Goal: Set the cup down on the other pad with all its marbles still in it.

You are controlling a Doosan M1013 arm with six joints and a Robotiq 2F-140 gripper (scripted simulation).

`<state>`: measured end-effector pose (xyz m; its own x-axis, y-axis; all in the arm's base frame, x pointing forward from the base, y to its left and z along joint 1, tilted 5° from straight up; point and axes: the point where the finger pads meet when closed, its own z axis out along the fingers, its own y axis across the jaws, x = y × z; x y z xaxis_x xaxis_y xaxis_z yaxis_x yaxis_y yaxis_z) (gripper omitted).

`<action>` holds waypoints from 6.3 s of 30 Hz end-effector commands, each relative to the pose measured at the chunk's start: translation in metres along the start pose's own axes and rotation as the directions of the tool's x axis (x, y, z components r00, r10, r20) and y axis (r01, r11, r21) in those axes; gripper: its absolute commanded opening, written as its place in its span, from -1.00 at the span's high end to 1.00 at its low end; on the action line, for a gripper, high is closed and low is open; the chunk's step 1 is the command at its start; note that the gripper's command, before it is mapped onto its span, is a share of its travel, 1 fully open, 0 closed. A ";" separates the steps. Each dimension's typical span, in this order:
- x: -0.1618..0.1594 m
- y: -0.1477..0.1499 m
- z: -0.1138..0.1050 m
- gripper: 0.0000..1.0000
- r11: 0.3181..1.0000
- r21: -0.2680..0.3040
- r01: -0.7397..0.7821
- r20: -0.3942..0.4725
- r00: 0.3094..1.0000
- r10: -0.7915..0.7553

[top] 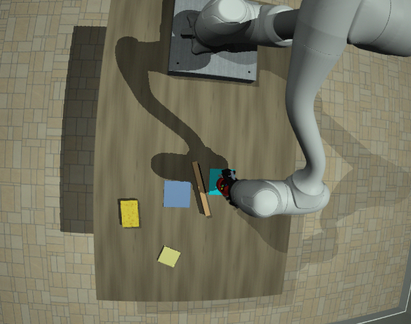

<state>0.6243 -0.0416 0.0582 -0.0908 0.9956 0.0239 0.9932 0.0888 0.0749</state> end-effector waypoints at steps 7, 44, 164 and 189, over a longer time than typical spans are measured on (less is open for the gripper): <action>0.010 0.000 0.000 0.01 1.000 0.000 0.000 0.000 1.000 0.000; 0.011 0.000 0.034 0.01 1.000 0.000 0.000 0.000 1.000 0.000; 0.012 0.000 0.016 -0.18 1.000 0.000 0.000 0.000 1.000 0.000; 0.012 0.000 -0.031 -0.18 1.000 0.000 0.000 0.000 1.000 0.000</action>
<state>0.6210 -0.0302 0.0890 -0.0909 0.9956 0.0237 0.9932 0.0889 0.0750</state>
